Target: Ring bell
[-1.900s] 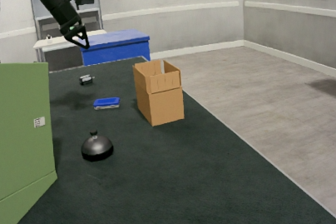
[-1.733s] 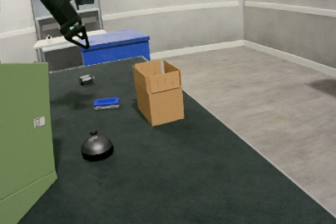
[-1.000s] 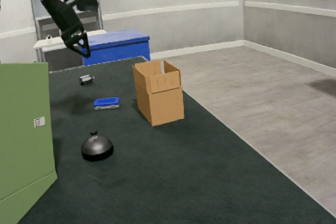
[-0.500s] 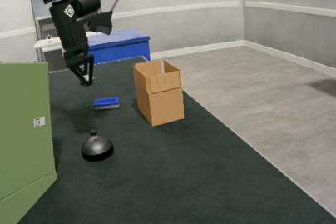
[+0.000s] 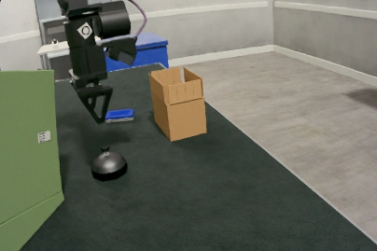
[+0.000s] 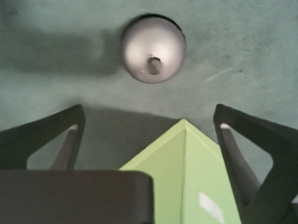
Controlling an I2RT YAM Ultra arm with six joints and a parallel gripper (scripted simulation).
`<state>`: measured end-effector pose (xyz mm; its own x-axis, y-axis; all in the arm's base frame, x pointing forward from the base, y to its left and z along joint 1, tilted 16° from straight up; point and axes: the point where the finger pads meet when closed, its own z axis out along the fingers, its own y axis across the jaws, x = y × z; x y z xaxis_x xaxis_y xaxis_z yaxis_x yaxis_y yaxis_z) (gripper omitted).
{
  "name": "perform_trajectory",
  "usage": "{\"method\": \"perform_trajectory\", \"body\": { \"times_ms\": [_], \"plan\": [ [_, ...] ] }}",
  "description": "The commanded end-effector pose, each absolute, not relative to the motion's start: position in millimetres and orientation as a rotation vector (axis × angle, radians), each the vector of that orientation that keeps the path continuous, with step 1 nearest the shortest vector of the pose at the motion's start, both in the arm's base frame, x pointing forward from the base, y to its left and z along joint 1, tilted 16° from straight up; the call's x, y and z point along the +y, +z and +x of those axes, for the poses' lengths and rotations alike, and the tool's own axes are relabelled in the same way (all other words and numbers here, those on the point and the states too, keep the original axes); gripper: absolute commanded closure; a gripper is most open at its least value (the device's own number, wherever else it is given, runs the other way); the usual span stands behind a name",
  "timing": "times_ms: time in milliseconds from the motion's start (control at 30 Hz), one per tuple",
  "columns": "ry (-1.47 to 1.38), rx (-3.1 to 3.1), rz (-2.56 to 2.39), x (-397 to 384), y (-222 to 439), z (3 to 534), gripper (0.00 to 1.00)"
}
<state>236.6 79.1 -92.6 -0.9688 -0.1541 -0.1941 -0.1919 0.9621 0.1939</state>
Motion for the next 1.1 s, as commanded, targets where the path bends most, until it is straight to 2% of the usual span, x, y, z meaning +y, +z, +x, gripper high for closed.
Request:
{"method": "perform_trajectory", "body": {
  "times_ms": [0,367,400,1067],
  "plan": [
    [0.335,2.918,-0.385,75.5,-93.1,246.5,0.0],
    [0.332,2.881,-0.399,78.6,-84.5,253.4,0.0],
    [0.33,2.881,-0.399,78.4,-84.6,253.5,1.0],
    [0.329,2.881,-0.399,78.3,-84.6,253.5,1.0]
  ]
}}
